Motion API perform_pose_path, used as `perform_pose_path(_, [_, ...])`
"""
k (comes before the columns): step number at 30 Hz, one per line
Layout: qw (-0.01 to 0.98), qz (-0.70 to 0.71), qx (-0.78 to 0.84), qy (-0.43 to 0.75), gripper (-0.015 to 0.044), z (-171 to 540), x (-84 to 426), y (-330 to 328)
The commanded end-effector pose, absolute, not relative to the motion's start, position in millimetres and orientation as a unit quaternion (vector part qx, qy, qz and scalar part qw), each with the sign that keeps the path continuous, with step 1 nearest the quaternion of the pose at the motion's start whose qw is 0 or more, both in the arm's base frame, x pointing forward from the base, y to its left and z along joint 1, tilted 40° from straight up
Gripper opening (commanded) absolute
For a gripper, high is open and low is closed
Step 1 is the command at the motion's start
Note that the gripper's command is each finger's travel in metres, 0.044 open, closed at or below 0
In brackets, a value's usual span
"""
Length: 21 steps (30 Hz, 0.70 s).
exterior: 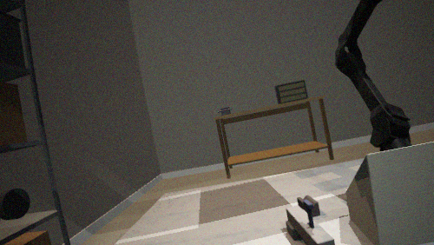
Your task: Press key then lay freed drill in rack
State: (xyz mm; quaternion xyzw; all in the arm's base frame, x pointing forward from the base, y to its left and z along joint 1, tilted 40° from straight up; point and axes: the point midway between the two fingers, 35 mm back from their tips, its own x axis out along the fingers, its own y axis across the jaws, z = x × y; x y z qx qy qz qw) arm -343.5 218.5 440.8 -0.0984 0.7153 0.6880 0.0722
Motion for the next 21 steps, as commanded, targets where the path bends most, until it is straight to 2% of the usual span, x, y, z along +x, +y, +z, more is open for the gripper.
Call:
perform_pose_path(1, [0.161, 0.670, -0.068, 0.722, 0.0000, 404.3, -322.3, 273.1])
perform_pose_path(11, [0.365, 0.596, -0.016, 0.715, 0.0000, 312.4, -228.3, 379.2])
perform_pose_path(21, [0.553, 0.474, -0.013, 0.685, 0.0000, 211.5, -90.7, 428.2])
